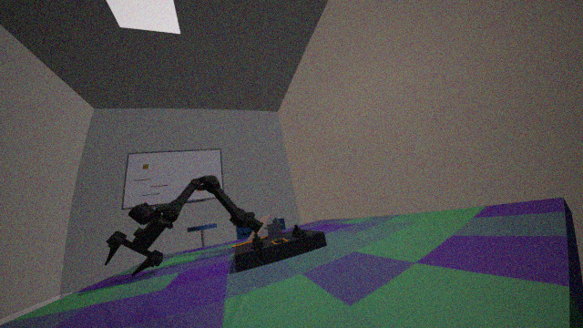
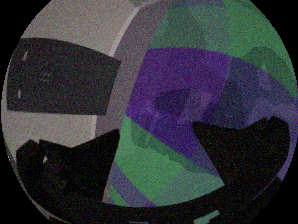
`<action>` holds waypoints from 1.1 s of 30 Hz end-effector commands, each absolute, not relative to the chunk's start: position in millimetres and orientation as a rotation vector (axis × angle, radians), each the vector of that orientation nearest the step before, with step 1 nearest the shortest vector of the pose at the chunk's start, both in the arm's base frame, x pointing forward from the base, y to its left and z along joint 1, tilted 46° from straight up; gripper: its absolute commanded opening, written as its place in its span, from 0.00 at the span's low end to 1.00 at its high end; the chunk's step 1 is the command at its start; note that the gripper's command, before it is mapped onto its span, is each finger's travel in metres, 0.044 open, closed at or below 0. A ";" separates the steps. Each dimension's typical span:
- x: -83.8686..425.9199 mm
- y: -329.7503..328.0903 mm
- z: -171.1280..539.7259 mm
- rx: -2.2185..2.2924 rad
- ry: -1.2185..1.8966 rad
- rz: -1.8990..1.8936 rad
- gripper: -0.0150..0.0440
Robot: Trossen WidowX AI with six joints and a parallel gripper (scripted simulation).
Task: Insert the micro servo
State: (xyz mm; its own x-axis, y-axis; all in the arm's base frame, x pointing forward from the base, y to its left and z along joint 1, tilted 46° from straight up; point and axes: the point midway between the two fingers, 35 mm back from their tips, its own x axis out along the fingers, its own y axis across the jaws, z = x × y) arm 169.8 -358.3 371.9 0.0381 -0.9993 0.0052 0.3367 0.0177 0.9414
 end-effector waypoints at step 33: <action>355.4 -131.5 168.9 1.354 0.056 -1.187 1.00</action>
